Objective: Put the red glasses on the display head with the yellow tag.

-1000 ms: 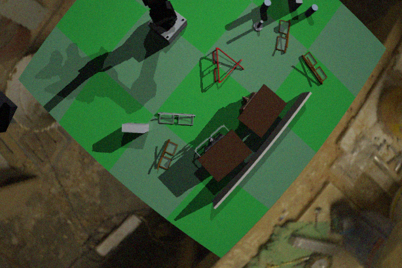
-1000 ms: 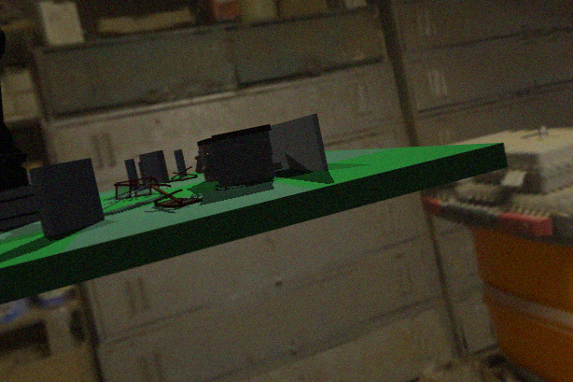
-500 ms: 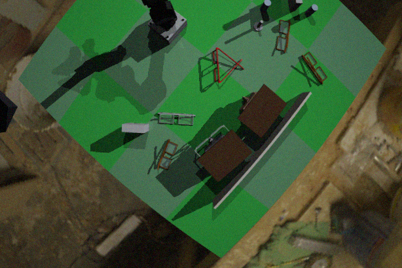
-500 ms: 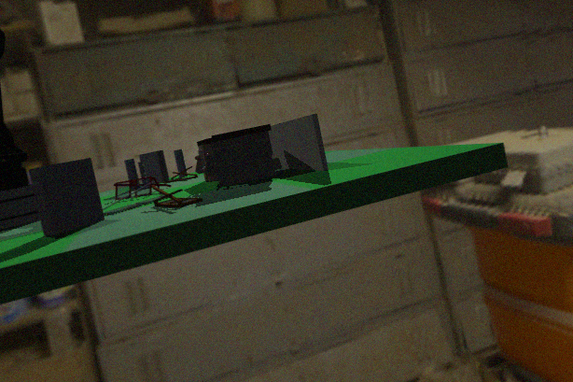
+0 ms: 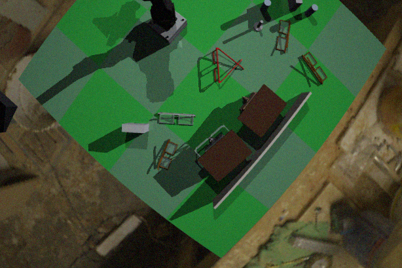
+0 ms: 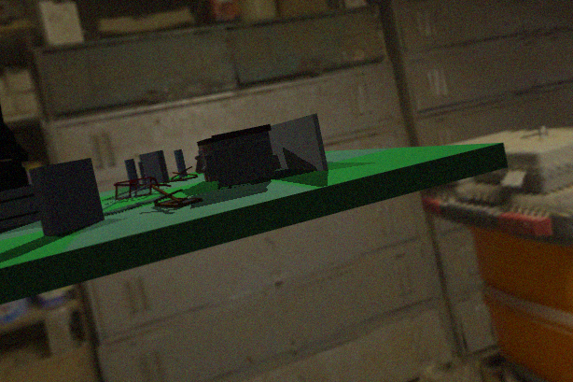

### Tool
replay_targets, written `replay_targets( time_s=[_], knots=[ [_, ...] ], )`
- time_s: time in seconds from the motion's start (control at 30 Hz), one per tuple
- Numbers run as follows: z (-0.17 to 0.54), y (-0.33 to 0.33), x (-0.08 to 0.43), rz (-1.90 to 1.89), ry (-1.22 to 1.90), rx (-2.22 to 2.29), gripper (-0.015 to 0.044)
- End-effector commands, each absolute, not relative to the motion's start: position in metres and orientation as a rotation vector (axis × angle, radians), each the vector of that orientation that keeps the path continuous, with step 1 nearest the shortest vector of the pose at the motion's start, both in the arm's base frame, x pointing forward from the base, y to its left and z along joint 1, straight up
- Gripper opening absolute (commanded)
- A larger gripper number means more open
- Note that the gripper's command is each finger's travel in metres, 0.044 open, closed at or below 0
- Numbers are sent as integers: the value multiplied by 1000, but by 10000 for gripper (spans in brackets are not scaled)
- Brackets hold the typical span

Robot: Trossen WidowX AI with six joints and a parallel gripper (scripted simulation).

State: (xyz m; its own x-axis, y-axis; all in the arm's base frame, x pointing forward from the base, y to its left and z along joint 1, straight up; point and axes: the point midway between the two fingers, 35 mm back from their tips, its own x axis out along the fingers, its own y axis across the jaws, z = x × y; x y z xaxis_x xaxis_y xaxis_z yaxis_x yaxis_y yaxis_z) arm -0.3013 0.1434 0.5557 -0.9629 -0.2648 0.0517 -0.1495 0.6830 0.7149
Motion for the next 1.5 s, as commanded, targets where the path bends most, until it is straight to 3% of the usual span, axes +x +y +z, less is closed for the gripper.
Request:
replay_targets(
  time_s=[0.0,0.37,0.83,1.17,1.47],
  knots=[
    [545,184,-292,-1202,-2806,145,0],
    [493,300,-257,-1495,-2953,-300,0],
    [377,441,-107,-2039,-3261,-821,0],
    [289,467,33,-2296,-3617,-777,0],
    [212,435,159,-2277,-4037,-230,0]
  ],
)
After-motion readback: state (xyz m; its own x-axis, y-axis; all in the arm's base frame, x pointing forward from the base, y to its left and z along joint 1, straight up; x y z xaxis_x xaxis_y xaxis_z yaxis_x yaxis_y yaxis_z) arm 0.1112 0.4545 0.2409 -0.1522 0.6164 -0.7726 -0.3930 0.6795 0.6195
